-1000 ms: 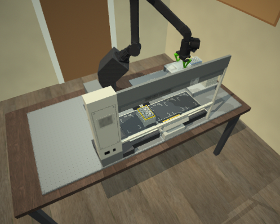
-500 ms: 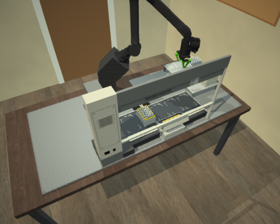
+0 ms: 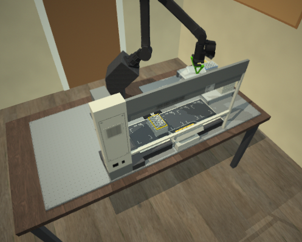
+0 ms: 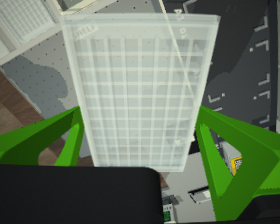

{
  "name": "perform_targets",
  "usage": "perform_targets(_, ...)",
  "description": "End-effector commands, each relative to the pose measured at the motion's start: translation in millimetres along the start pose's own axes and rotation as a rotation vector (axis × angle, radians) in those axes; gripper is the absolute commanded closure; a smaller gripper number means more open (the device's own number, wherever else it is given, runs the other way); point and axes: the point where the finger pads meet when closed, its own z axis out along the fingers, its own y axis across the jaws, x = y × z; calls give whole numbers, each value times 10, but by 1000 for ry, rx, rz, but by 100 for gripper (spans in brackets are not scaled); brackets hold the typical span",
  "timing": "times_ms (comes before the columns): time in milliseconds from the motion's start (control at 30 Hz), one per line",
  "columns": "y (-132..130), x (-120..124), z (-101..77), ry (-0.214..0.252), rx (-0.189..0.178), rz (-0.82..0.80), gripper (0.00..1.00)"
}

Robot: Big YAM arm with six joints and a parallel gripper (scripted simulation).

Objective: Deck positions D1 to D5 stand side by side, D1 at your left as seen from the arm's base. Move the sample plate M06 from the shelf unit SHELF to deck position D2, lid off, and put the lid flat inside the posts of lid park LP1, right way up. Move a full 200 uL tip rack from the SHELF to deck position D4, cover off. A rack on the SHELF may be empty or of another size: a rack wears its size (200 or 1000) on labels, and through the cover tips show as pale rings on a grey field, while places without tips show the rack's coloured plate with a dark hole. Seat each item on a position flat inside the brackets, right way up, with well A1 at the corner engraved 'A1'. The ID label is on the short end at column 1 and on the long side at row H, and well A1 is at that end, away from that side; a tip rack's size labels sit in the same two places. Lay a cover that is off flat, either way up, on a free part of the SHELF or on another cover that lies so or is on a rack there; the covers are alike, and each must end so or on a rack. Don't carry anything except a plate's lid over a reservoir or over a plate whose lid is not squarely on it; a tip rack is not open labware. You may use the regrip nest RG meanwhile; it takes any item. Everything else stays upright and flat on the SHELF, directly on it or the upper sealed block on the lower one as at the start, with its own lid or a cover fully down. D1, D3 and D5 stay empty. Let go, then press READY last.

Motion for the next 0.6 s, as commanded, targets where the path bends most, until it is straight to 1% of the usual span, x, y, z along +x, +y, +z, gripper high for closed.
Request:
perform_targets(0,-9,-175,-134,-51,6,101,100)
perform_targets(233,-10,-175,-135,-51,3,241,100)
perform_targets(300,-10,-175,-135,-51,3,241,100)
perform_targets(500,-11,-174,-134,-52,0,361,100)
perform_targets(567,-10,-174,-134,-52,0,375,100)
